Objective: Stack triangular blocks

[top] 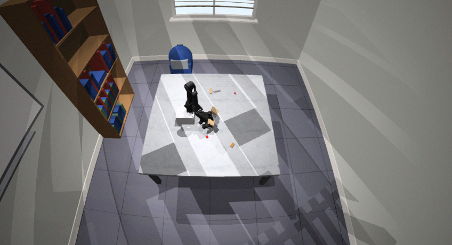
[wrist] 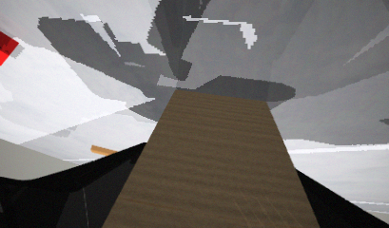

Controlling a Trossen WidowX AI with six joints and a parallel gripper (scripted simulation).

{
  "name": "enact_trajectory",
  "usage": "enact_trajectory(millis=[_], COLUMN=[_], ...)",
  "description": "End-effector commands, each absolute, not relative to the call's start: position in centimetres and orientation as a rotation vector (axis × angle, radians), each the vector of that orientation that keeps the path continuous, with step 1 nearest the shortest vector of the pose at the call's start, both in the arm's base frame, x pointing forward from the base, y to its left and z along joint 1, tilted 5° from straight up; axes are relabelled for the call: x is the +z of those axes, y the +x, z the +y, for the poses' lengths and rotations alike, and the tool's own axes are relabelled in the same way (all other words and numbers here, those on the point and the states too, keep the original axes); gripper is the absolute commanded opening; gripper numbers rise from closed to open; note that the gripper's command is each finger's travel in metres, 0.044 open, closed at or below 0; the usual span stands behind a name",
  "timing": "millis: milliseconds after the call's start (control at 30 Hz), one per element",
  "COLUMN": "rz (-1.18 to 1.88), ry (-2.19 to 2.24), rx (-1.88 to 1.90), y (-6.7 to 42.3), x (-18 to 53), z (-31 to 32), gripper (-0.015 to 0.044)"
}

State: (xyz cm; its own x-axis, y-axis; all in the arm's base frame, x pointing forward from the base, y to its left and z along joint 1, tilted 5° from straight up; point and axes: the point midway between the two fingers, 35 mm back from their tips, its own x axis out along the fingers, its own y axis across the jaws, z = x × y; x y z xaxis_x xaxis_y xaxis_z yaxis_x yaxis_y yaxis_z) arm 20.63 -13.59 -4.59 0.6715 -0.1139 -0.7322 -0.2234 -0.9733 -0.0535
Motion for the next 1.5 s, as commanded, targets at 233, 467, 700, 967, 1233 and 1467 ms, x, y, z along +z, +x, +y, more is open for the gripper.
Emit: enact_trajectory(millis=[233, 467, 700, 967, 1233, 1467], rz=[0.285, 0.284, 0.281, 0.279, -0.004, -0.576], ry=[-2.741, -2.742, -2.746, -2.746, -3.12, -3.5], rx=[1.188, 1.187, 1.186, 1.186, 1.461, 1.814], y=[20.6, 21.1, 21.5, 21.0, 19.6, 17.7], x=[-4.6, -3.2, 2.4, 5.6, 4.6, 4.0], z=[-13.6, -14.2, -14.9, -14.3, -14.7, -14.5], gripper=[0.044, 0.044, 0.044, 0.044, 0.044, 0.044])
